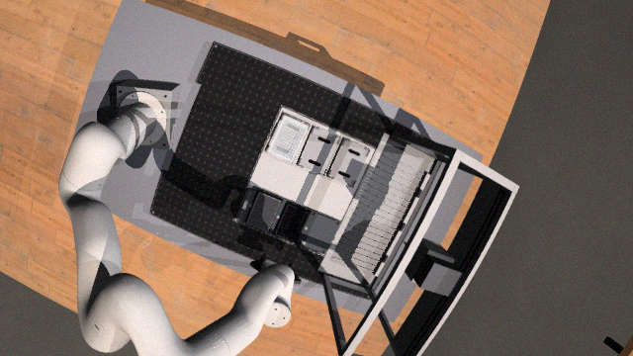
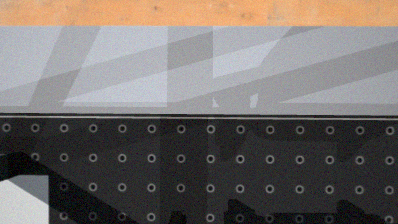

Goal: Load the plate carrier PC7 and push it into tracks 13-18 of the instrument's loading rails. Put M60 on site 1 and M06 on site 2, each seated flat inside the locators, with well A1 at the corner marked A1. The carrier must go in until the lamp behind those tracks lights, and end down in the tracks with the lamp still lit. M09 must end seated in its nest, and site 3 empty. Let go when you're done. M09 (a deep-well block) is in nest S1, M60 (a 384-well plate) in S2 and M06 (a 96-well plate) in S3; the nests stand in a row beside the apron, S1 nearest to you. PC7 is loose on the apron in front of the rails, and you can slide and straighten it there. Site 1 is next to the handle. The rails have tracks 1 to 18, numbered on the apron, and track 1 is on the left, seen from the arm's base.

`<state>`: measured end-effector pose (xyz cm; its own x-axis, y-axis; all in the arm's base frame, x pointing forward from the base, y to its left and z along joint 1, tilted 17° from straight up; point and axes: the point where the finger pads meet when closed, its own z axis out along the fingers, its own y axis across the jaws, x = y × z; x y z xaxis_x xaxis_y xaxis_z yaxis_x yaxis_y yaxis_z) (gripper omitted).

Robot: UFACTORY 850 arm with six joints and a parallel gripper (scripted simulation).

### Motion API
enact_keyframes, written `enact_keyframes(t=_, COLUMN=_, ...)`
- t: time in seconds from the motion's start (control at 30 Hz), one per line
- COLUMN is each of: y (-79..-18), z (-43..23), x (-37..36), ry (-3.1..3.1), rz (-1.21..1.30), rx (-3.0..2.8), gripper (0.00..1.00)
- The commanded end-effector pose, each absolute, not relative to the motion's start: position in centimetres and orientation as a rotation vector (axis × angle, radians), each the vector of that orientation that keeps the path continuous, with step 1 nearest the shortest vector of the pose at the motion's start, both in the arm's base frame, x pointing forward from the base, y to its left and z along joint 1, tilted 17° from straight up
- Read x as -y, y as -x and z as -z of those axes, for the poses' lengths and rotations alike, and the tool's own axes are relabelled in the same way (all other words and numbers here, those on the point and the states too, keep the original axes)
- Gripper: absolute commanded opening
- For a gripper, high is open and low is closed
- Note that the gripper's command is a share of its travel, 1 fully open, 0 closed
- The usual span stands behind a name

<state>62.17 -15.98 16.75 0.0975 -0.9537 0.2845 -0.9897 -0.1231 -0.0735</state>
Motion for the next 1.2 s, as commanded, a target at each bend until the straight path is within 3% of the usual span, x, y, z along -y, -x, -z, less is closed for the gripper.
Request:
enact_keyframes(t=0.0, y=-62.2, z=-17.6, x=15.8, ry=-2.223, rz=-0.402, rx=1.985, gripper=1.00)
enact_keyframes(t=0.93, y=-61.9, z=-20.0, x=15.1, ry=-2.223, rz=-0.402, rx=1.985, gripper=1.00)
enact_keyframes(t=0.97, y=-61.5, z=-19.9, x=14.9, ry=-2.253, rz=-0.398, rx=1.945, gripper=0.82)
enact_keyframes(t=1.17, y=-58.9, z=-19.2, x=13.6, ry=-2.417, rz=-0.372, rx=1.697, gripper=0.82)
